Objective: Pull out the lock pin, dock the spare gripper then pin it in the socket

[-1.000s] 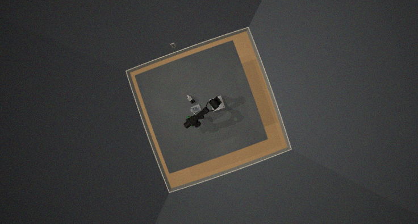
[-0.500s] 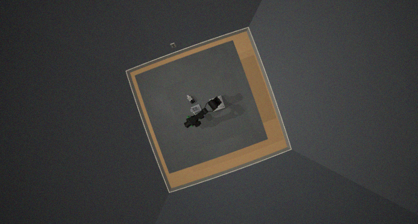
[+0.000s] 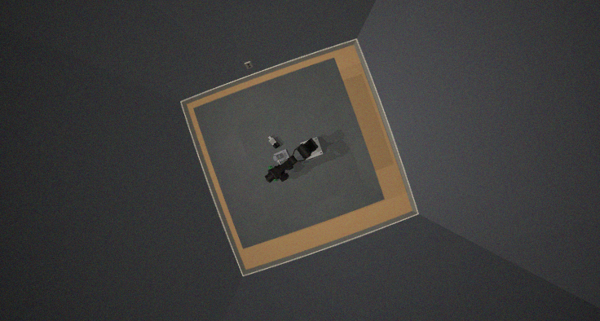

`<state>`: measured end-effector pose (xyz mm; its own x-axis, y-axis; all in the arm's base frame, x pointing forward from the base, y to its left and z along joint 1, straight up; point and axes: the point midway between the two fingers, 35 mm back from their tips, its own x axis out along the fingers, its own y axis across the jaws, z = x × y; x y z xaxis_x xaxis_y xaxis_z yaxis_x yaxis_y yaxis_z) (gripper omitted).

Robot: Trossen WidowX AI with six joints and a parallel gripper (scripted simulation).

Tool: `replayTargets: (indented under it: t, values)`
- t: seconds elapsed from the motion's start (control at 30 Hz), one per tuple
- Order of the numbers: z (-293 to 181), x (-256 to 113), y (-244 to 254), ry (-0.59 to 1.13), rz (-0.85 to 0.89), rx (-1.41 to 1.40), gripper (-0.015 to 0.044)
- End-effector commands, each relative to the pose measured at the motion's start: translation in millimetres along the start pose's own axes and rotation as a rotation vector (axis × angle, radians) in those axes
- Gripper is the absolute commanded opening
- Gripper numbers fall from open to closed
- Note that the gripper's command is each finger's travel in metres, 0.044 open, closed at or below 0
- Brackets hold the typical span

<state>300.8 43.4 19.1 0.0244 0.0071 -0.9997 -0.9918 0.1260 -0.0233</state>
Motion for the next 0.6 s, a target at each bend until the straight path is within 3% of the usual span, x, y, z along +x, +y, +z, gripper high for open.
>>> replayTargets:
  t: [0.0,0.1,0.47,0.57]
  values:
    - [-1.3,3.3,1.8,0.005,0.003,-0.005,0.03]
    - [-1.3,3.3,1.8,0.005,0.003,-0.005,0.03]
    - [-1.3,3.3,1.8,0.005,0.003,-0.005,0.0011]
    - [-1.3,3.3,1.8,0.005,0.003,-0.005,0.0]
